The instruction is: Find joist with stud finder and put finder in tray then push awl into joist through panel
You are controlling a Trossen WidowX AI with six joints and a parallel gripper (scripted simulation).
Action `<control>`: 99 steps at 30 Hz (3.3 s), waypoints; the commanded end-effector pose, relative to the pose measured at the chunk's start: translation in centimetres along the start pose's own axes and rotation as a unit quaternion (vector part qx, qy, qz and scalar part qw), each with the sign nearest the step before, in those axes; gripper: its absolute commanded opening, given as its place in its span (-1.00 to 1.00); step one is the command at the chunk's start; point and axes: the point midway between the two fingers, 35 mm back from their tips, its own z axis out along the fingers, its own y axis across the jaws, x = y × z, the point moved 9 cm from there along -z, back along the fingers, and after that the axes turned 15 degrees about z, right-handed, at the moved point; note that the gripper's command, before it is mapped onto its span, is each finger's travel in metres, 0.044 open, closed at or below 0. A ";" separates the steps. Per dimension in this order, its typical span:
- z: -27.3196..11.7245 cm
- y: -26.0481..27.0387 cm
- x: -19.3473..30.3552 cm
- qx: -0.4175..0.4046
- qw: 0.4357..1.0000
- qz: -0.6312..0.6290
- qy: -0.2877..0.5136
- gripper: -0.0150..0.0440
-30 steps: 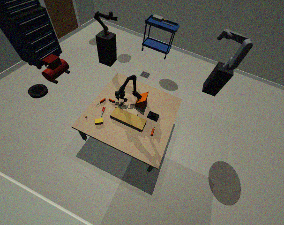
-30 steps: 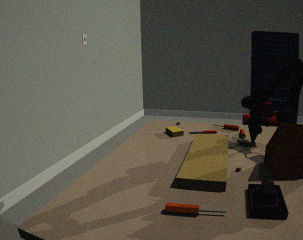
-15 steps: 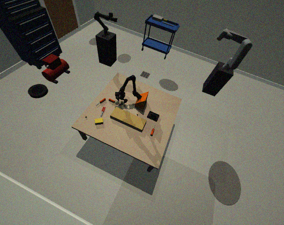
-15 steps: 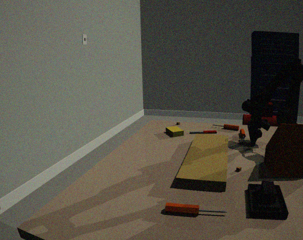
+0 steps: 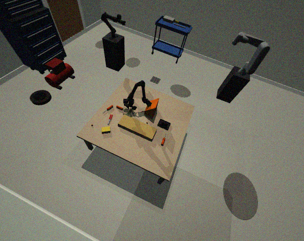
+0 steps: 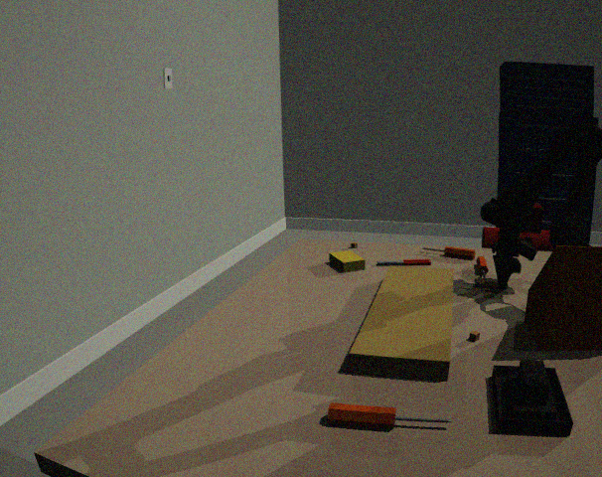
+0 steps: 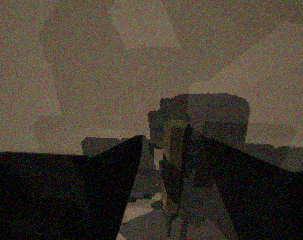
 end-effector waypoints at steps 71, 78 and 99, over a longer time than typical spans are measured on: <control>-11.5 -0.8 1.5 0.035 0.914 -0.348 0.204 -0.49; -11.5 -0.8 1.7 0.002 0.863 -0.433 0.259 -0.49; -12.2 -0.7 2.0 -0.184 0.638 -0.650 0.370 -0.49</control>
